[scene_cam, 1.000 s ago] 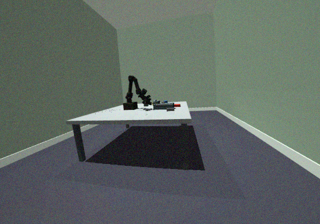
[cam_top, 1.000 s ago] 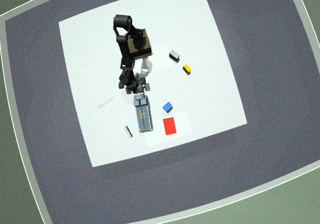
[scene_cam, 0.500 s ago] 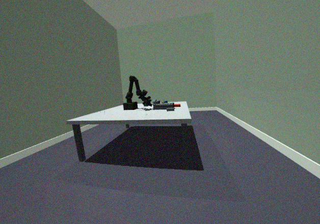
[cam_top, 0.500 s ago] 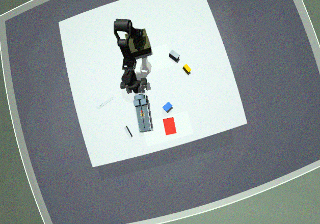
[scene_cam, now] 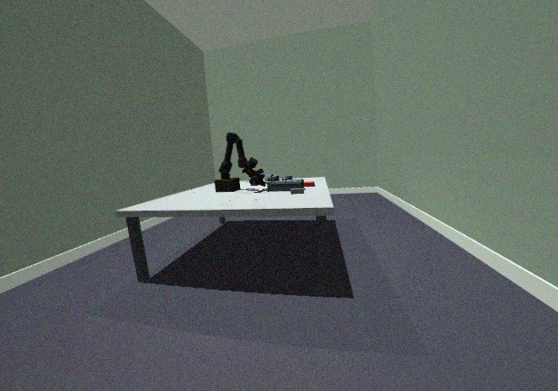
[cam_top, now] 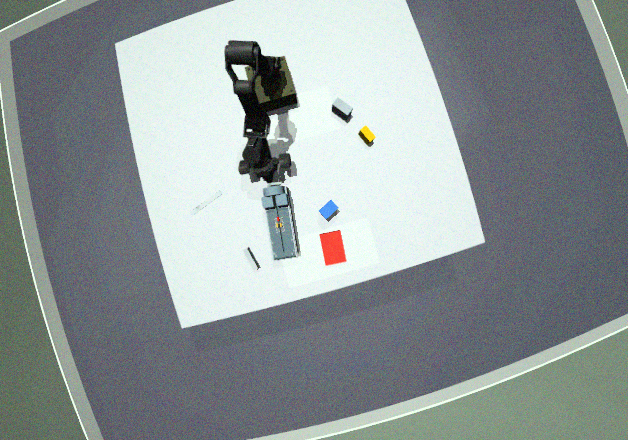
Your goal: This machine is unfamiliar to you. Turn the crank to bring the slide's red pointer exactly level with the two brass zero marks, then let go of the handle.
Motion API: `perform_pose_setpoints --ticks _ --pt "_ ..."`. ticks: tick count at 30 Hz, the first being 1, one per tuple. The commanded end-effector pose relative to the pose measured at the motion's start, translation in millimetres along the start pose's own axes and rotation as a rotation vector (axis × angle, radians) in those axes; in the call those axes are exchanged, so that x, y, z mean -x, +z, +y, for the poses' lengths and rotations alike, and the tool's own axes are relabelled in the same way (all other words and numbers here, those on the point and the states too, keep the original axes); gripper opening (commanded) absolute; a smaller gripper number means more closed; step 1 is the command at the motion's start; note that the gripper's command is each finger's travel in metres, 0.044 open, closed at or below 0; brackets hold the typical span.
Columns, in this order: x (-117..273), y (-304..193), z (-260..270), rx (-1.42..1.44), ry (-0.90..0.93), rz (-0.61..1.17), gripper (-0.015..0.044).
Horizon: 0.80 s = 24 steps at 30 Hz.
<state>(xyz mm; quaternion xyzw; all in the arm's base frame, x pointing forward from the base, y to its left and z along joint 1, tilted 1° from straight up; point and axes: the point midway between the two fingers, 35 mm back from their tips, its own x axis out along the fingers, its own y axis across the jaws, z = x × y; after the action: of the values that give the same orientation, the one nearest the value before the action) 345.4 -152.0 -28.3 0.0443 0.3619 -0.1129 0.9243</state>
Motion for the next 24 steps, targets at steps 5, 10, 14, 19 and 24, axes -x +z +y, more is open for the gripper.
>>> perform_pose_setpoints --ticks 5,10,14,19,24 --pt "-4.0 -3.9 10.1 0.003 0.014 0.008 0.0" --pt "-4.2 -4.3 12.1 0.003 0.014 0.009 0.0" --pt "-4.3 -4.5 13.5 0.003 0.014 0.009 0.0" --pt "-4.4 -4.6 15.0 0.002 0.014 0.009 0.0" --pt "-4.4 -4.7 16.2 0.002 0.014 0.009 0.0"
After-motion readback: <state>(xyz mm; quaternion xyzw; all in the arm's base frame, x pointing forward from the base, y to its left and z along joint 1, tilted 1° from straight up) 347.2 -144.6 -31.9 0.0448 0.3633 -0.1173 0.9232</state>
